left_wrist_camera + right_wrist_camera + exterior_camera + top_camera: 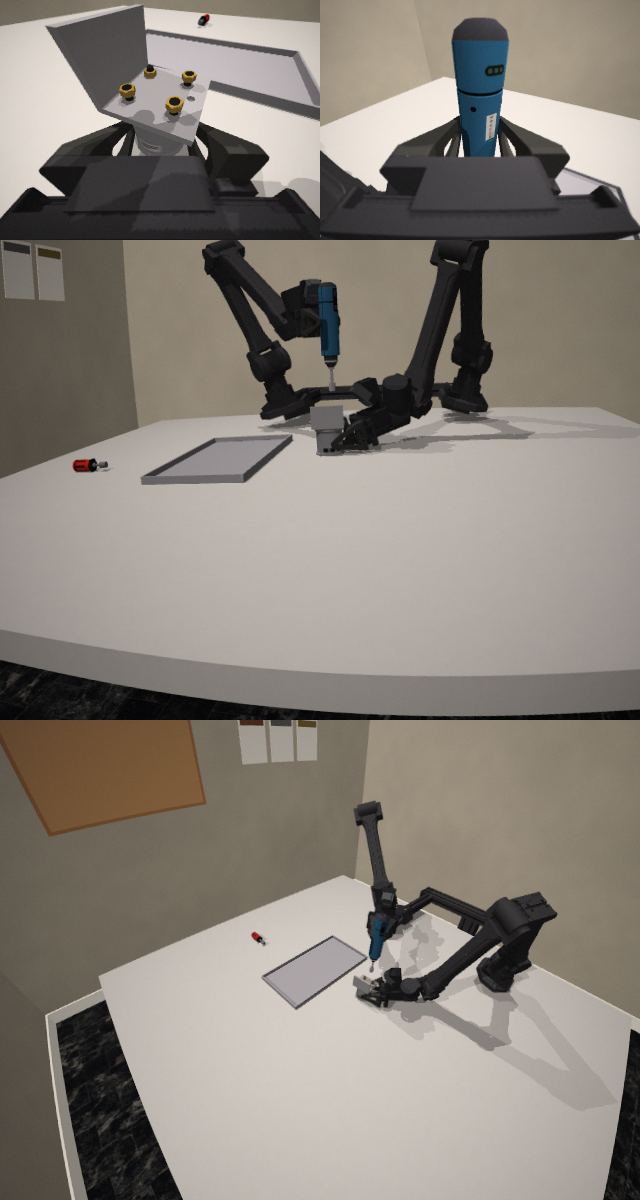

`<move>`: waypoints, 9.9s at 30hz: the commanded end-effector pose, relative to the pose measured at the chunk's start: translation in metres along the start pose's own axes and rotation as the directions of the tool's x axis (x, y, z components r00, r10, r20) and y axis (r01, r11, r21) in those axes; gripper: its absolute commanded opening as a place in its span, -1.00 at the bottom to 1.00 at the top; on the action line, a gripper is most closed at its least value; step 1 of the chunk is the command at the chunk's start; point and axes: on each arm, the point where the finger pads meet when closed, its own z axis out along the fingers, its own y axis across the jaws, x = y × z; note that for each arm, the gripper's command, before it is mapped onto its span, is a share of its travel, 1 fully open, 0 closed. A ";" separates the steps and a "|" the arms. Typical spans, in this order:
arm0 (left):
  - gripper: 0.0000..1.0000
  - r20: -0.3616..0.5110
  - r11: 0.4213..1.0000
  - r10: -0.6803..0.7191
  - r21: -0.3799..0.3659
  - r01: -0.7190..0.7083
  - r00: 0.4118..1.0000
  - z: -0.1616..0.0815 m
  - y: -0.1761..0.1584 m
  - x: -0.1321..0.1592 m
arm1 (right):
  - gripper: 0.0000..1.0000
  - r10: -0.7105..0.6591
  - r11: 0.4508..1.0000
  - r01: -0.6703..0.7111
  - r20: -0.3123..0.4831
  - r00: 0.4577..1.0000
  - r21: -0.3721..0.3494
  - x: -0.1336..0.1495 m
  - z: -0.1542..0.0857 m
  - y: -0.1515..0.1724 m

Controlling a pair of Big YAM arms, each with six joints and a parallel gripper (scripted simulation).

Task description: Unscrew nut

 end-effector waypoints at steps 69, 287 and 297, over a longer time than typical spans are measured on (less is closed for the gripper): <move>0.17 0.016 1.000 0.009 -0.007 -0.009 1.000 0.004 0.004 -0.007 | -0.17 0.047 0.997 -0.055 0.163 0.986 0.046 -0.072 0.030 -0.019; 0.17 0.016 1.000 0.009 -0.007 -0.009 1.000 0.004 0.004 -0.007 | -0.17 0.004 0.999 -0.007 0.105 0.994 0.031 0.029 0.004 -0.043; 0.17 0.016 1.000 0.009 -0.007 -0.009 1.000 0.004 0.004 -0.007 | -0.17 0.005 1.000 -0.008 0.115 0.993 0.029 0.028 0.005 -0.041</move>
